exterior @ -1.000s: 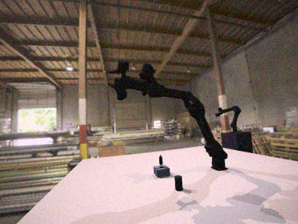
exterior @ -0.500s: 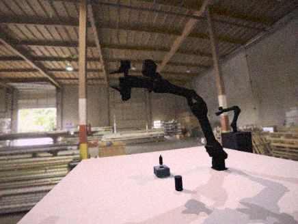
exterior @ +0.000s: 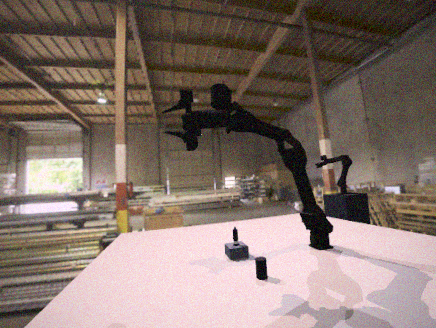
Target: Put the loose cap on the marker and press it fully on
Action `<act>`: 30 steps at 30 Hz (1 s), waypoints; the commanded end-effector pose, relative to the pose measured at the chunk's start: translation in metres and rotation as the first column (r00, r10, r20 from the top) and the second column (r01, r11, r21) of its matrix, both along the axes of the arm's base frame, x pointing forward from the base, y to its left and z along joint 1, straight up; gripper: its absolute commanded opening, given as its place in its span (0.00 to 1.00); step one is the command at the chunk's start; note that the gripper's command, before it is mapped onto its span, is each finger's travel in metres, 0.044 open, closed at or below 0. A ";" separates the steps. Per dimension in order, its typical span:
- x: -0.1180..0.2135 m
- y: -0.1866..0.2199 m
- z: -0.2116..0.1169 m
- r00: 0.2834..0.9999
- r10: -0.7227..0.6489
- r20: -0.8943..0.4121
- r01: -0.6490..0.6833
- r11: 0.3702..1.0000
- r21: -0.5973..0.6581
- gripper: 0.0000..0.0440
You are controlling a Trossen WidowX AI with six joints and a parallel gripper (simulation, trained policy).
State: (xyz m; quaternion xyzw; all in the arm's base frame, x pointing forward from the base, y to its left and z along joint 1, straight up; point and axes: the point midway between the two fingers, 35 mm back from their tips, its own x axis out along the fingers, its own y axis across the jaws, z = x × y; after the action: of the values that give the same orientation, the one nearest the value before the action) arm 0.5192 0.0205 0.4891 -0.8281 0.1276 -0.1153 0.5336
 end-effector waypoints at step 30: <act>-0.032 0.042 -0.064 0.948 0.134 -0.289 -0.085 0.980 0.178 0.69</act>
State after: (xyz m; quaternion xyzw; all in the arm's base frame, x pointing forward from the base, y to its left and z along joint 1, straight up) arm 0.4918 0.0596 0.4254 -0.7993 0.1708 0.0440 0.5745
